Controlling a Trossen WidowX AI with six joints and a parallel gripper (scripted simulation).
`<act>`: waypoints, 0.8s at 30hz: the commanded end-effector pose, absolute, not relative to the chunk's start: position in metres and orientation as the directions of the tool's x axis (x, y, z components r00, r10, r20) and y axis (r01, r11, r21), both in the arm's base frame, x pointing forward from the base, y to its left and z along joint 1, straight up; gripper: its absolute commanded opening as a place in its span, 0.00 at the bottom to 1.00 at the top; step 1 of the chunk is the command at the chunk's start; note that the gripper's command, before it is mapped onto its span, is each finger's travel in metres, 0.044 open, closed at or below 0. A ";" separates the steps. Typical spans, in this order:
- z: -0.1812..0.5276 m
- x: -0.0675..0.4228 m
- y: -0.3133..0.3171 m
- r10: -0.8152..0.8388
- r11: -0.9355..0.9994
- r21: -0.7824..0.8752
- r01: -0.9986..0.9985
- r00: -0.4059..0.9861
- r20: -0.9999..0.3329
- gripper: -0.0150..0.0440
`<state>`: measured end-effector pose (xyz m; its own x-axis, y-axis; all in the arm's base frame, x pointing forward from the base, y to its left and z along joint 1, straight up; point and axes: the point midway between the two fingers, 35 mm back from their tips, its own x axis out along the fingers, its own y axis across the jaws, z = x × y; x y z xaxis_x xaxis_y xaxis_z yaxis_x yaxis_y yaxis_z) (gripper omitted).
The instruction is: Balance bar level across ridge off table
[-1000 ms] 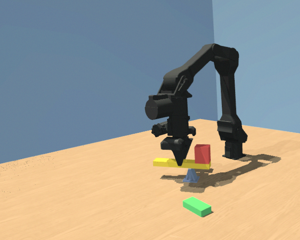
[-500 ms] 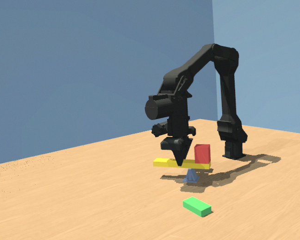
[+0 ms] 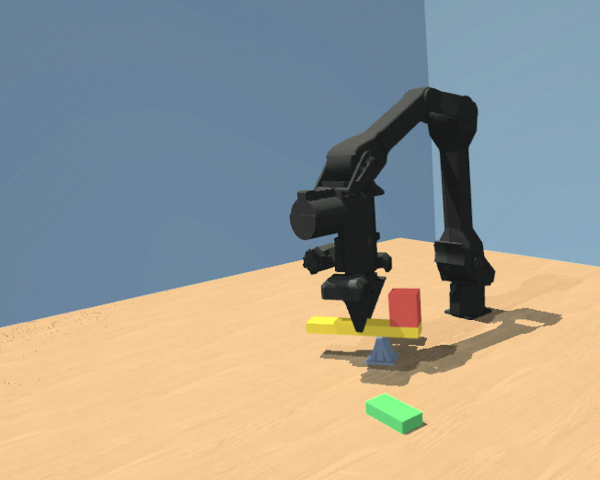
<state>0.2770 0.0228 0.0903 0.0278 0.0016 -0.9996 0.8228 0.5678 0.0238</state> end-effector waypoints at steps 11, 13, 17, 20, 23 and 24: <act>0.090 0.277 0.023 0.002 0.568 0.023 0.823 0.027 -1.000 0.54; 0.090 0.277 0.023 0.002 0.568 0.023 0.823 0.027 -1.000 0.54; 0.090 0.277 0.023 0.002 0.568 0.023 0.823 0.027 -1.000 0.54; 0.090 0.277 0.023 0.002 0.568 0.023 0.823 0.027 -1.000 0.54; 0.090 0.277 0.023 0.002 0.568 0.023 0.823 0.027 -1.000 0.54; 0.090 0.277 0.023 0.002 0.568 0.023 0.823 0.027 -1.000 0.54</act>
<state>0.2770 0.0229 0.0904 0.0281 0.0016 -0.9996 0.8228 0.5679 0.0240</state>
